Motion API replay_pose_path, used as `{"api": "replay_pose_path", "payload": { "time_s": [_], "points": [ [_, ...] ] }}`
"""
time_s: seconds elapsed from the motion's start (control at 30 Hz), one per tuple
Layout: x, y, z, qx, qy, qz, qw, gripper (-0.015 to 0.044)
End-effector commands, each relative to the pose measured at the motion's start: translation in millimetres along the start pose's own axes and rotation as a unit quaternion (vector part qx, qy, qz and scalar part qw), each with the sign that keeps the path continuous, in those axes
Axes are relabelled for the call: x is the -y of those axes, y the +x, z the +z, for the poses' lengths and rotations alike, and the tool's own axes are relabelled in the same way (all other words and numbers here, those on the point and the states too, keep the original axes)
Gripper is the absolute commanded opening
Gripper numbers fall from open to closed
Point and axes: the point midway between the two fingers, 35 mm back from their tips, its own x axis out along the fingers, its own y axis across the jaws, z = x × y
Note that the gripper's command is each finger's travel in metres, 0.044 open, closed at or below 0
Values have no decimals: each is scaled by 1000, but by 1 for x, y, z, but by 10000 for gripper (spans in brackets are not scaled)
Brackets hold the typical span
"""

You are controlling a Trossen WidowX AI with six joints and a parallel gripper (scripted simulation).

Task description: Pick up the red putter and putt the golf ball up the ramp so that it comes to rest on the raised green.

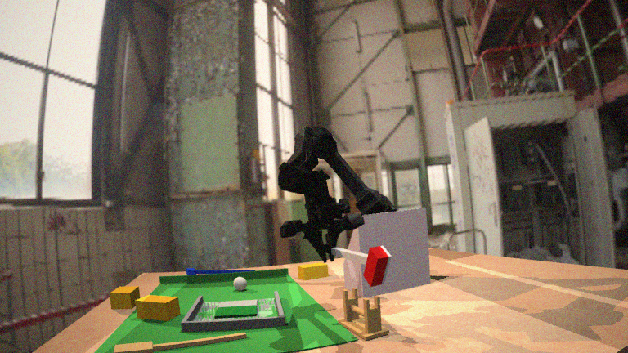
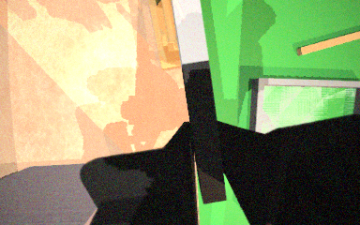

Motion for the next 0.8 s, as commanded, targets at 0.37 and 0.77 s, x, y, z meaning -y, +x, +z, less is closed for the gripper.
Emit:
{"api": "replay_pose_path", "payload": {
  "time_s": [0.37, 0.77],
  "points": [
    [40, -39, -91, 0, 226, -30, 974, 0],
    [44, -65, -179, -14, 409, -51, 911, 0]
  ]
}}
